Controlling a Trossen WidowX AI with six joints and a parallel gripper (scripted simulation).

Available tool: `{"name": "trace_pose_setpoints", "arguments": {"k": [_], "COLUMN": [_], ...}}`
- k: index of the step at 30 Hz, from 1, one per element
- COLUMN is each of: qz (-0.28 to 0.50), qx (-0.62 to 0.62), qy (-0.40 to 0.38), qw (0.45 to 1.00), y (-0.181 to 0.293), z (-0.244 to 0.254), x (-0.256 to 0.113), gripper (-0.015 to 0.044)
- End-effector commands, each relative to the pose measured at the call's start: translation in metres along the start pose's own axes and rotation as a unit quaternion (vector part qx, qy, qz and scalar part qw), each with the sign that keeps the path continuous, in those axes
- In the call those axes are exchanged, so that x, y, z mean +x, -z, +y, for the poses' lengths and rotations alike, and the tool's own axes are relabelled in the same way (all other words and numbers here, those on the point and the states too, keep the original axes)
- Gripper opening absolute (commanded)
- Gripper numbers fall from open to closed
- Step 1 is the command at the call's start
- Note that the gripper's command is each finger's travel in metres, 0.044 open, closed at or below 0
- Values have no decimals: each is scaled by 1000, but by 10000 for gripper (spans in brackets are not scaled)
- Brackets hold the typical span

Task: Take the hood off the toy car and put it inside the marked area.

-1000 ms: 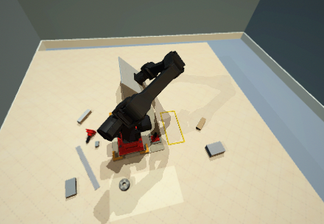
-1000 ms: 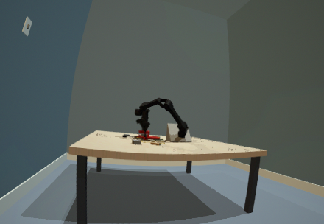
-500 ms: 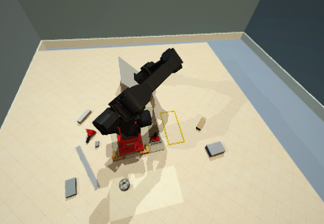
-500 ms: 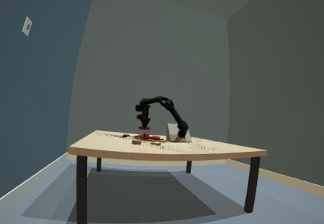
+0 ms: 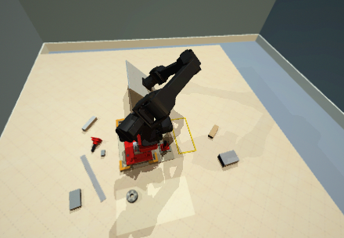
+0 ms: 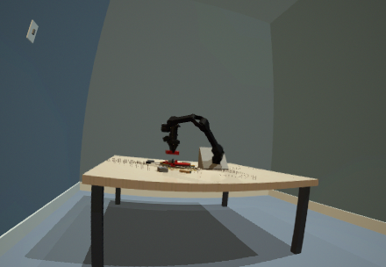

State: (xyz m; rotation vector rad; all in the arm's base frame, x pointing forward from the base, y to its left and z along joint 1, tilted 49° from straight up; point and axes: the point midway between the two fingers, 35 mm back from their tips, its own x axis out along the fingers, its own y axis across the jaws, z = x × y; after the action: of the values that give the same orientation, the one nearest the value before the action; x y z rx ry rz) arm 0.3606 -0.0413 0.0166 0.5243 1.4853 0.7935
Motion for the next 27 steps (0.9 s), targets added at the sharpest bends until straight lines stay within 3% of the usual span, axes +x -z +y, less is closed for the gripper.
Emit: {"name": "trace_pose_setpoints", "arguments": {"k": [1, 27], "qz": [-1, -1], "qx": [5, -2], "qy": [-2, -1], "qw": [1000, 1000], "y": [1, 12], "z": [17, 108], "x": [-2, -6], "gripper": [0, 0]}}
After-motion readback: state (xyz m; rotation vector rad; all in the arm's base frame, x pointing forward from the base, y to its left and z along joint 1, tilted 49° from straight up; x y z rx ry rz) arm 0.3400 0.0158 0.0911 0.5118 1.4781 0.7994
